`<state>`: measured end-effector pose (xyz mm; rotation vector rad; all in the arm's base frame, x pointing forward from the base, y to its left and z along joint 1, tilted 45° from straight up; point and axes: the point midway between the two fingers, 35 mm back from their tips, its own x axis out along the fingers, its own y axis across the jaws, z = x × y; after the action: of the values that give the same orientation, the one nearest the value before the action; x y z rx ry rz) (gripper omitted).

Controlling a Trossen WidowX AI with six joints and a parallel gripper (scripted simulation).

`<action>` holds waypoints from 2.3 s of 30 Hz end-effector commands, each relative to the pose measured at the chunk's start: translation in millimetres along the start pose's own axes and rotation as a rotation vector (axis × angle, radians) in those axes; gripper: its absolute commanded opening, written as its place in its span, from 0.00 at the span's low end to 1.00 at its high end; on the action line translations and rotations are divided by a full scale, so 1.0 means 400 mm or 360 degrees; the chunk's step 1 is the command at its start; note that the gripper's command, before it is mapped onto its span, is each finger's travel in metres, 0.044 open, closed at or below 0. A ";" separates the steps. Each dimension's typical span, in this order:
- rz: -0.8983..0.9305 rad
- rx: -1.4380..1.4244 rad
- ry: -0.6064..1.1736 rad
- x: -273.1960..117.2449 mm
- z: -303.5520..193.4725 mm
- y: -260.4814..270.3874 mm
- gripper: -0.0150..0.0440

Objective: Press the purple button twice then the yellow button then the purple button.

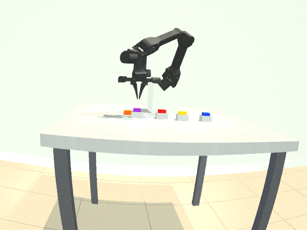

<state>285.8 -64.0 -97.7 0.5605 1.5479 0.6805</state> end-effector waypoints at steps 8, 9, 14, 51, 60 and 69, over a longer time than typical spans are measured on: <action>-0.0036 -0.0011 -0.0038 -0.119 0.018 0.026 0.29; -0.0042 -0.0009 -0.0039 -0.122 0.032 0.065 0.29; -0.0048 -0.0005 -0.0044 -0.124 0.077 0.277 0.29; -0.0008 -0.0013 -0.0036 0.088 0.072 0.488 0.29; -0.0007 -0.0013 -0.0036 0.124 0.071 0.489 0.29; -0.0006 -0.0013 -0.0036 0.133 0.071 0.489 0.29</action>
<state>303.4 111.7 4.6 0.5520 1.5164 0.6731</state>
